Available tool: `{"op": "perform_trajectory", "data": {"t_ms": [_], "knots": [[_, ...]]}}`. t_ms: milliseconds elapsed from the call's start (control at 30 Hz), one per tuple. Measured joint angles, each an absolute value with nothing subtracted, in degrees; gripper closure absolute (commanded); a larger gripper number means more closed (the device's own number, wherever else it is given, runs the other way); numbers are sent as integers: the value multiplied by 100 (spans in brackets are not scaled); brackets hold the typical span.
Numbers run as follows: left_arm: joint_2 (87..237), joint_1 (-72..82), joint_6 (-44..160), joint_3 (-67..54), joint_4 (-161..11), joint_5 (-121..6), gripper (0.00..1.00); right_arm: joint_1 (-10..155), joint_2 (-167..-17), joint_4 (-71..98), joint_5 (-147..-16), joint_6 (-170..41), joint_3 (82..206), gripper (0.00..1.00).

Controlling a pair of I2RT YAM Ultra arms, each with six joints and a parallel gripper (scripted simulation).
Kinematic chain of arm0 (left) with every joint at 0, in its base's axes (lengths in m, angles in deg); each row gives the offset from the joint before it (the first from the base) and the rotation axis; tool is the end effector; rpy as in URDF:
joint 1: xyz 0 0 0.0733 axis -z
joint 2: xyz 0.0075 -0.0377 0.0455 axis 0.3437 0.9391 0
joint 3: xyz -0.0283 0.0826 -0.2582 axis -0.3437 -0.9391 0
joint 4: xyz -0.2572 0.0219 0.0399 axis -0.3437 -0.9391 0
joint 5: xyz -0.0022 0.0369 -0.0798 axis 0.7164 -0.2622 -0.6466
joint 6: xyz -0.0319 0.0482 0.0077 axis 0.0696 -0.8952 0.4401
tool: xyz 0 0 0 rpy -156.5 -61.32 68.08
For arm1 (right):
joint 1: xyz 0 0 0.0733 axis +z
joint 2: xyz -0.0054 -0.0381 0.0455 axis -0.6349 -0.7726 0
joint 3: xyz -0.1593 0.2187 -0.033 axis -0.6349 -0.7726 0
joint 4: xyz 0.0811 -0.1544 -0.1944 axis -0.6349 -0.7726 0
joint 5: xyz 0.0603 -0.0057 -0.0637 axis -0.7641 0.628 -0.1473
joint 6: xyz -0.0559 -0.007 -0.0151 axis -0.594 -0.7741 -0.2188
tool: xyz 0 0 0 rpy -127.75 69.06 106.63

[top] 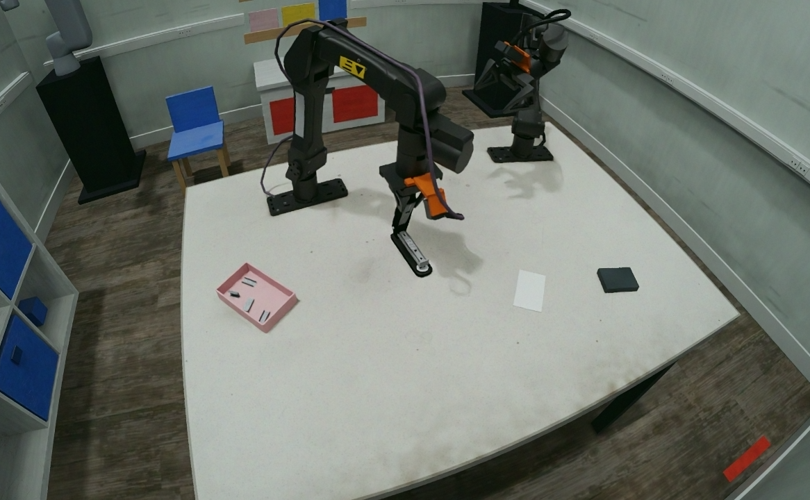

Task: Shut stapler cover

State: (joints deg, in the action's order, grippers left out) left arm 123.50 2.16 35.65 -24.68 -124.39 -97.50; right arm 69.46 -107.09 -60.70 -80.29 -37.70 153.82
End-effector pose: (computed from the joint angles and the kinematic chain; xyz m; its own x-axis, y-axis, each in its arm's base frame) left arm 0.1209 -0.0791 0.3356 -0.3294 0.4140 -0.8486 0.9129 0.3692 -0.1742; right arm 0.2633 0.1561 0.2509 -0.9925 -0.0542 0.1095 -0.0541 0.9985 0.0045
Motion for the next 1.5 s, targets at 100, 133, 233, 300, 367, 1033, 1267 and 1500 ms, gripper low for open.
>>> {"op": "perform_trajectory", "data": {"t_ms": [100, 133, 233, 300, 367, 1033, 1267, 1500], "knots": [[12350, 216, 3565, -2468, -12439, -9750, 0, 6944, -10709, -6070, -8029, -3774, 15382, 77], [12350, 216, 3565, -2468, -12439, -9750, 0, 6944, -10709, -6070, -8029, -3776, 15382, 66], [12350, 216, 3565, -2468, -12439, -9750, 0, 6946, -10711, -6079, -8027, -3776, 15379, 49], [12350, 216, 3565, -2468, -12439, -9750, 0, 6946, -10711, -6083, -8027, -3783, 15379, 49], [12350, 216, 3565, -2468, -12439, -9750, 0, 6946, -10715, -6140, -8027, -3794, 15392, 49], [12350, 216, 3565, -2468, -12439, -9750, 0, 6920, -10827, -6726, -7653, -3687, 16610, 50], [12350, 216, 3565, -2468, -12439, -9750, 0, 7180, -10405, -6035, -6829, -3330, 16391, 50], [12350, 216, 3565, -2468, -12439, -9750, 0, 7973, -9327, -5100, -5778, -2804, 15379, 50]]}}
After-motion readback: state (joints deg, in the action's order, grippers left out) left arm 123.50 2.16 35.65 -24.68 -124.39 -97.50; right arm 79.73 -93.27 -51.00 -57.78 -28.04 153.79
